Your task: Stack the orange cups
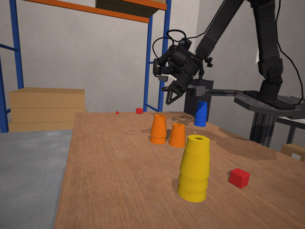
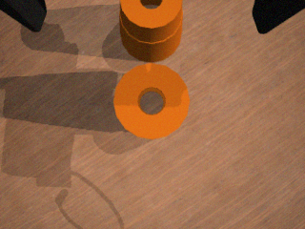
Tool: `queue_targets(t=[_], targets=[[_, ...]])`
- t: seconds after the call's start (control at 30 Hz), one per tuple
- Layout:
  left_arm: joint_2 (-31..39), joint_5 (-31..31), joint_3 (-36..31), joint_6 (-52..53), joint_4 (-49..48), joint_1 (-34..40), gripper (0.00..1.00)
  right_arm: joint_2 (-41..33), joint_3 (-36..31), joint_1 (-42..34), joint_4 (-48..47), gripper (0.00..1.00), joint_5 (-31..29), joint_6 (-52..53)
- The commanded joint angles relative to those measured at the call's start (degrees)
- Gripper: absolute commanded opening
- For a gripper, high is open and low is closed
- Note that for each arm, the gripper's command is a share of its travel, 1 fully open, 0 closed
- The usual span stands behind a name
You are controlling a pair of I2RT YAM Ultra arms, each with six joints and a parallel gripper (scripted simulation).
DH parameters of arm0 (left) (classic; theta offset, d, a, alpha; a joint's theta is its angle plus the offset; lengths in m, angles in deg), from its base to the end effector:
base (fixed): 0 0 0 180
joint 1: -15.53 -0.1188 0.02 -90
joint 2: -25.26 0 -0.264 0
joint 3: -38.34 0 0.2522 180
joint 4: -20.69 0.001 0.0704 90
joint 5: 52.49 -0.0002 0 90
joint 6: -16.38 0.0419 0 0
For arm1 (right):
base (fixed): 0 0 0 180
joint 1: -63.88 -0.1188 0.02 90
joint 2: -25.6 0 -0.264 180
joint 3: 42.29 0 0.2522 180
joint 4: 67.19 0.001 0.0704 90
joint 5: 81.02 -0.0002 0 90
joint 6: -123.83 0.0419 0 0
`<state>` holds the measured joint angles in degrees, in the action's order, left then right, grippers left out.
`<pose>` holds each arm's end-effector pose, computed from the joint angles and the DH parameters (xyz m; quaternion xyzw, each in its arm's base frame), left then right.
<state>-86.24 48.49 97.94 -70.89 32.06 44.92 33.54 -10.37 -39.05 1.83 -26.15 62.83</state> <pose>0.2853 -0.1504 0.0663 0.2467 0.9368 0.0375 0.2454 0.0085 0.0664 0.1836 -0.4375 0.7733 0.2194 0.4032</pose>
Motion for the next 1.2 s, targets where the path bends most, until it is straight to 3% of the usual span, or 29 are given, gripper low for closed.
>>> queue_targets(t=[0.0,0.6,0.67,1.0,1.17], targets=[[0.9,0.5,1.0,-1.2,2.1,0.6,1.0,-0.4,-0.2,-0.5,-0.1,1.0,-0.6,0.2],[0.5,0.6,0.4,-1.2,2.2,0.3,1.0,-0.4,-0.2,-0.5,-0.1,1.0,-0.6,0.2],[0.3,0.2,1.1,0.4,3.5,0.2,0.82,-0.4,-0.2,-0.5,-0.1,1.0,-0.6,0.2],[-11.4,-3.8,11.4,10.7,7.5,-3.1,0.82,-0.4,-0.2,-0.5,-0.1,1.0,-0.6,0.2],[-13.9,-4.1,14.0,11.7,8.7,-3.6,0.82,-0.4,-0.2,-0.5,-0.1,1.0,-0.6,0.2]])
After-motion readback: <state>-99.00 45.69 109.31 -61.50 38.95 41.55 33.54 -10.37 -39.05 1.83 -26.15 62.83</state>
